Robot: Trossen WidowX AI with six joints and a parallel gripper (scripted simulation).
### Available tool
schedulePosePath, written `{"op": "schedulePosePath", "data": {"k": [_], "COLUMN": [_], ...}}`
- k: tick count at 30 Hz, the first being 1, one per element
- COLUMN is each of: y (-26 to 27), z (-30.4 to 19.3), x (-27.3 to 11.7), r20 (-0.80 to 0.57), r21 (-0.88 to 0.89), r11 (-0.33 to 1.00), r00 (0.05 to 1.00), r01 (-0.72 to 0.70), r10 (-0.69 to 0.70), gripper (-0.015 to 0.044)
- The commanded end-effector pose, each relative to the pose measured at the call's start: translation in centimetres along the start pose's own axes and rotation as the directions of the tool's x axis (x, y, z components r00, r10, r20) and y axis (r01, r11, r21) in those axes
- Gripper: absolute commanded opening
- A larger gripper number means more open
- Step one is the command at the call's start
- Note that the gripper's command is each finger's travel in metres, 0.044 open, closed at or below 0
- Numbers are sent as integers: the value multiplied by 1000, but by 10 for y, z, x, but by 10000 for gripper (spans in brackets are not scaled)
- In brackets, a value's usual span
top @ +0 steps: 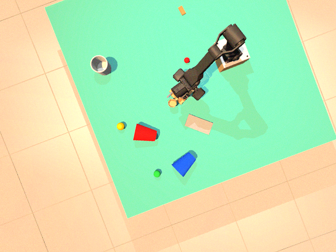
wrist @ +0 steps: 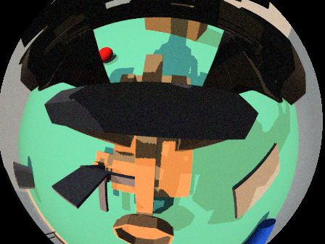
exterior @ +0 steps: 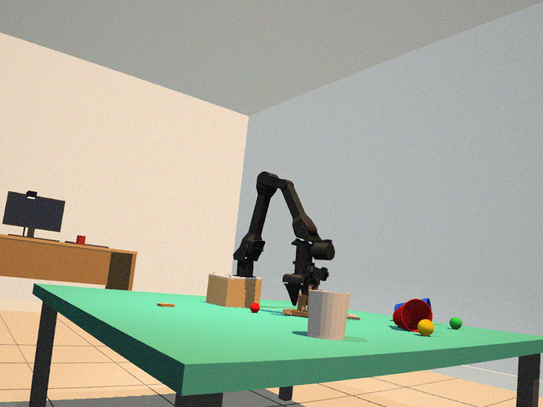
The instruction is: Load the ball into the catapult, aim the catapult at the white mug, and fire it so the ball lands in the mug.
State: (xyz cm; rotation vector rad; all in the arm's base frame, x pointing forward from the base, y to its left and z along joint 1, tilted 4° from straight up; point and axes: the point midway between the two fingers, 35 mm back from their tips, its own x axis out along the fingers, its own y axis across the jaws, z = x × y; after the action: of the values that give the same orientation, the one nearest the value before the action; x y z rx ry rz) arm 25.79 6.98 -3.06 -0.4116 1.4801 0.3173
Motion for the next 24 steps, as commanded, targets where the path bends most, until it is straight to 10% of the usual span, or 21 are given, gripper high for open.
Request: {"op": "schedulePosePath", "data": {"k": [1, 11, 24], "y": [0, 0, 0], "z": [0, 0, 1], "x": [0, 0, -50], "r20": [0, 0, 0], "r21": [0, 0, -1], "r11": [1000, 1000, 1000], "r00": [1000, 1000, 1000], "r01": [0, 0, -2], "r10": [0, 0, 2], "gripper": [414, 151, 0]}}
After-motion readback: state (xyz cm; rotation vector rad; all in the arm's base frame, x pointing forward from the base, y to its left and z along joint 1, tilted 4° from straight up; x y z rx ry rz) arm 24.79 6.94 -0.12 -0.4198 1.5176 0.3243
